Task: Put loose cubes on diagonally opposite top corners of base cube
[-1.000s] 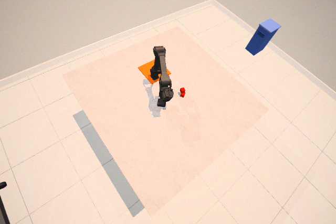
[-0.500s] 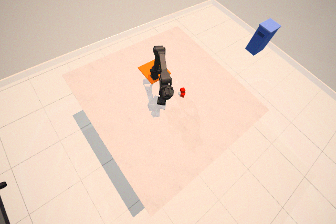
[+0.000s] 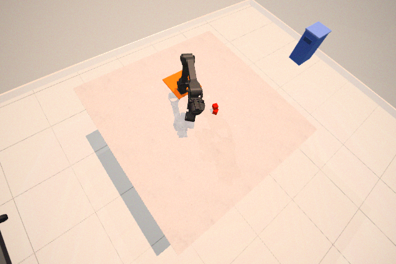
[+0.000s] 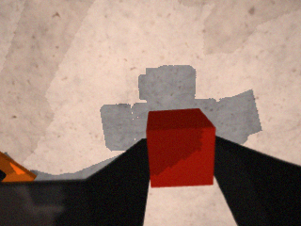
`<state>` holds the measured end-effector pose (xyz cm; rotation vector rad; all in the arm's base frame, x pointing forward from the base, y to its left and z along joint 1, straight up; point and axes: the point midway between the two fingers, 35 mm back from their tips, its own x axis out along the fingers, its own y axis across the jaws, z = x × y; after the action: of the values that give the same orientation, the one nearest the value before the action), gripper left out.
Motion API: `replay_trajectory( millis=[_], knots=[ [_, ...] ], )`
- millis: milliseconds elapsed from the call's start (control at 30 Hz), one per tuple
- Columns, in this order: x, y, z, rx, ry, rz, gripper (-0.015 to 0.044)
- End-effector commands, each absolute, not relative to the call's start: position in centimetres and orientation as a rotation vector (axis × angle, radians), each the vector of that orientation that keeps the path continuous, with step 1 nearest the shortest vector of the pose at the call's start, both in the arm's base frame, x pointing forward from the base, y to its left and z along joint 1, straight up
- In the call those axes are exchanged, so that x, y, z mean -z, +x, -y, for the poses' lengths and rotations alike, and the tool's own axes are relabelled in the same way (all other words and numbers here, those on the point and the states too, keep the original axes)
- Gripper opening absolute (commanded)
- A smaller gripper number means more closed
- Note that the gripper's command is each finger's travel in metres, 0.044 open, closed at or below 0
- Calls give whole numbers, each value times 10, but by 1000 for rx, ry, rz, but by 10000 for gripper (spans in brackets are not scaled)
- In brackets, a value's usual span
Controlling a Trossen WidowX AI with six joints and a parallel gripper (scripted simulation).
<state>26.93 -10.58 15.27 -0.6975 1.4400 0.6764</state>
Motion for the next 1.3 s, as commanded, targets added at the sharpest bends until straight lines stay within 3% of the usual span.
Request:
replay_trajectory(
  millis=[0,1267],
  knots=[
    [-159,268,106,-666,-694,-1445,105],
    [-153,305,1,-254,-261,-1531,105]
  ],
)
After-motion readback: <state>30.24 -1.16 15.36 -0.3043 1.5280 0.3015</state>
